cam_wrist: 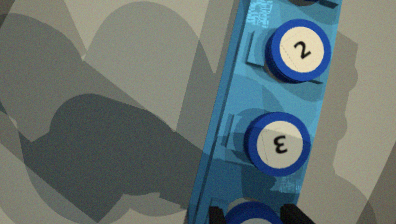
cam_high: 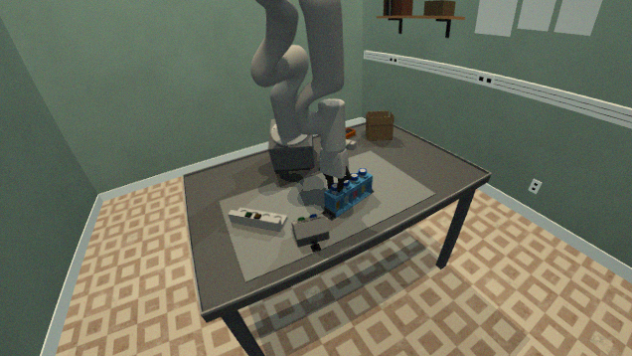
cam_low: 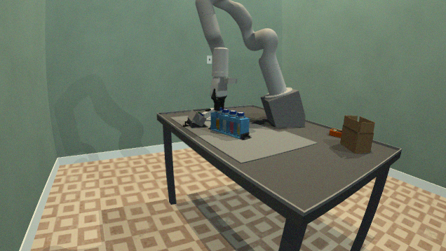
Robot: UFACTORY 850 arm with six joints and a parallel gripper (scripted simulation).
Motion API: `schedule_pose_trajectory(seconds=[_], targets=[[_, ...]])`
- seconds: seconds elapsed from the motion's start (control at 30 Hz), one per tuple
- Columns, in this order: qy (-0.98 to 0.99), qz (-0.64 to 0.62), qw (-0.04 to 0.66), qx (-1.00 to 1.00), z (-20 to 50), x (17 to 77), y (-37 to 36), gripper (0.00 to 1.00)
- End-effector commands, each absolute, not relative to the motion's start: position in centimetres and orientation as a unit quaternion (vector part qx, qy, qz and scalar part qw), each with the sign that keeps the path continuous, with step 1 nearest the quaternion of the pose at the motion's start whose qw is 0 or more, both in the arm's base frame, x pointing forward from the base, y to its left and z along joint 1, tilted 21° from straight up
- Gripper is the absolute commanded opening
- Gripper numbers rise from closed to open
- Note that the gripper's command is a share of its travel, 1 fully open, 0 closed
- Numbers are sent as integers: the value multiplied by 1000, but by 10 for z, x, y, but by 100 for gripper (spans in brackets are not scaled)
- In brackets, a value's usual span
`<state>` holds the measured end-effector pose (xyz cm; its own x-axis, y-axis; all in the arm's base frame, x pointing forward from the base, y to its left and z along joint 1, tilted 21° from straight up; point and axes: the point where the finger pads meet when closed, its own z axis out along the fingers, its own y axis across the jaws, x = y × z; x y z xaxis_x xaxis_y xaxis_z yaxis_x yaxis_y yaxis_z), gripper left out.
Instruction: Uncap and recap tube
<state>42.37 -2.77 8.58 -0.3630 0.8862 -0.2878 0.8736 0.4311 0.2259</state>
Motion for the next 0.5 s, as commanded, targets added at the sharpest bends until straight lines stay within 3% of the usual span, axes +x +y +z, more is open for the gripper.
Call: schedule_pose_trajectory(seconds=[0.0,0.47], targets=[[827,10,184,531,86,424,-28,46],[751,34,182,634,89,423,-27,46]])
